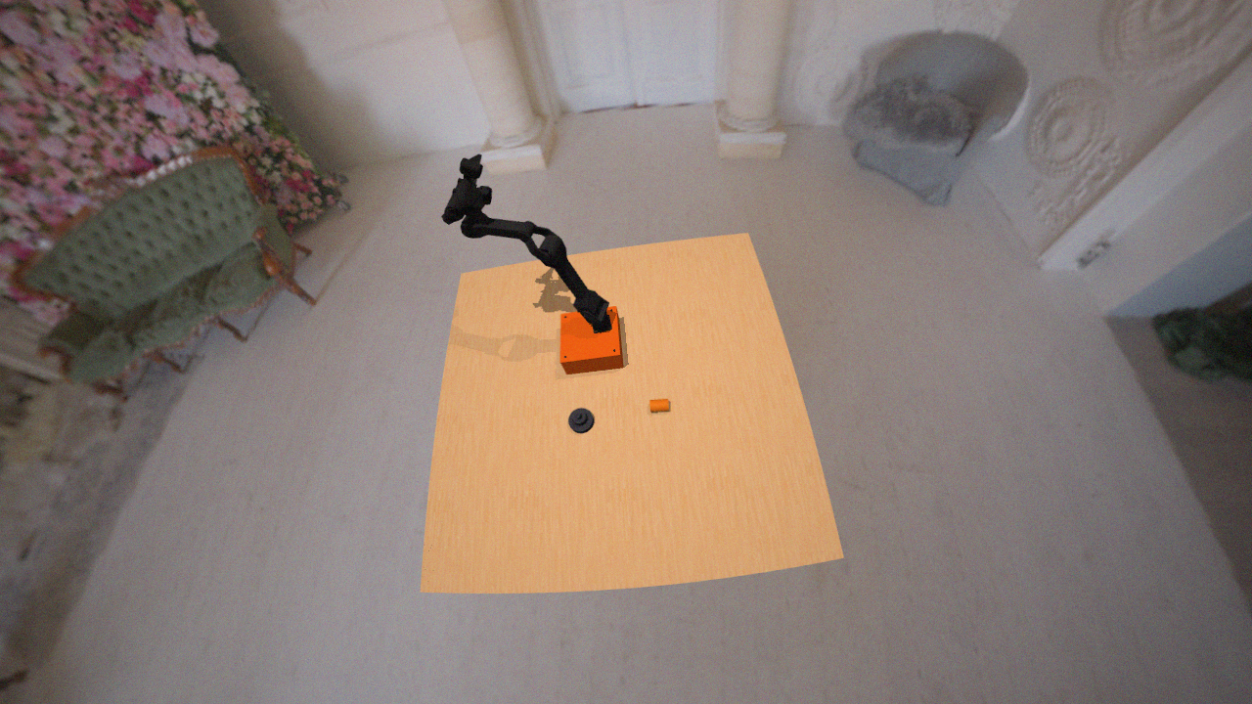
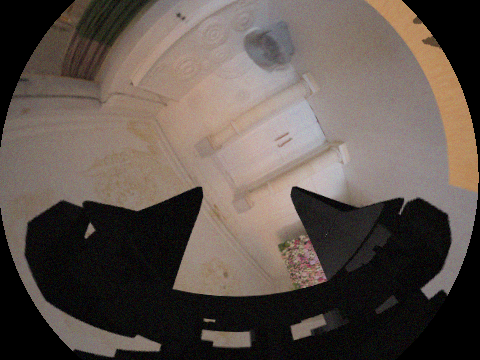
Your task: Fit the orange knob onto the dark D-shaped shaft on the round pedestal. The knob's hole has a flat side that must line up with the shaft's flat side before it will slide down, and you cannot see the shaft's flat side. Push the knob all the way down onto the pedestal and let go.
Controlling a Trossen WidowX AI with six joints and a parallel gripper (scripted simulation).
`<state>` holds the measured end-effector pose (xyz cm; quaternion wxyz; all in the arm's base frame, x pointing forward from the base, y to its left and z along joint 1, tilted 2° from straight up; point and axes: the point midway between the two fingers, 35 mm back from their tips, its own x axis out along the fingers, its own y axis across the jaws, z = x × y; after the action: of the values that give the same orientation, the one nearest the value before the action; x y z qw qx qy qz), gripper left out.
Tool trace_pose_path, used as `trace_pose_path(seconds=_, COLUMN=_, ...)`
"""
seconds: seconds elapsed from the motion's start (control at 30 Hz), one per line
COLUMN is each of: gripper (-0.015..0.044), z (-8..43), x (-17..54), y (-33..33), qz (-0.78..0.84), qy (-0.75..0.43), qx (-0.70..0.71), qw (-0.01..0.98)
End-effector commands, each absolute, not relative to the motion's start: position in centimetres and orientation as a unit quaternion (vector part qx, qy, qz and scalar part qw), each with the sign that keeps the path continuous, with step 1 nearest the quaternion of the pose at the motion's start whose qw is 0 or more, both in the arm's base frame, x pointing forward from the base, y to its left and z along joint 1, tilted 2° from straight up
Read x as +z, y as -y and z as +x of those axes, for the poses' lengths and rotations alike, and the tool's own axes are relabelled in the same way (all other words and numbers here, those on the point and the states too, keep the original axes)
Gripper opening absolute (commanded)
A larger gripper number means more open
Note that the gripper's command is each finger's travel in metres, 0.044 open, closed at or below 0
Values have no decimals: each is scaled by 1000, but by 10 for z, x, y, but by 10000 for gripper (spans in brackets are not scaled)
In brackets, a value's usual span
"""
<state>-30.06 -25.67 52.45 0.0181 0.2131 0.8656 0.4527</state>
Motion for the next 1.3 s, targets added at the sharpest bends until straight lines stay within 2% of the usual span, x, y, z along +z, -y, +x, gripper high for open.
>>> trace_pose_path(seconds=0.0, gripper=426, z=-299, x=524, y=260, qz=209, qy=-863, qx=460, qw=16)
trace_pose_path(seconds=0.03, gripper=440, z=-294, x=523, y=272, qz=195, qy=-854, qx=482, qw=8)
trace_pose_path(seconds=0.13, gripper=440, z=-259, x=514, y=333, qz=123, qy=-794, qx=593, qw=-46)
trace_pose_path(seconds=0.3, gripper=440, z=-205, x=499, y=395, qz=51, qy=-705, qx=696, qw=-125)
trace_pose_path(seconds=0.63, gripper=440, z=-58, x=451, y=490, qz=-64, qy=-471, qx=814, qw=-334)
trace_pose_path(seconds=0.93, gripper=440, z=97, x=401, y=507, qz=-104, qy=-273, qx=811, qw=-508)
trace_pose_path(seconds=1.27, gripper=440, z=265, x=334, y=462, qz=-100, qy=-41, qx=711, qw=-695)
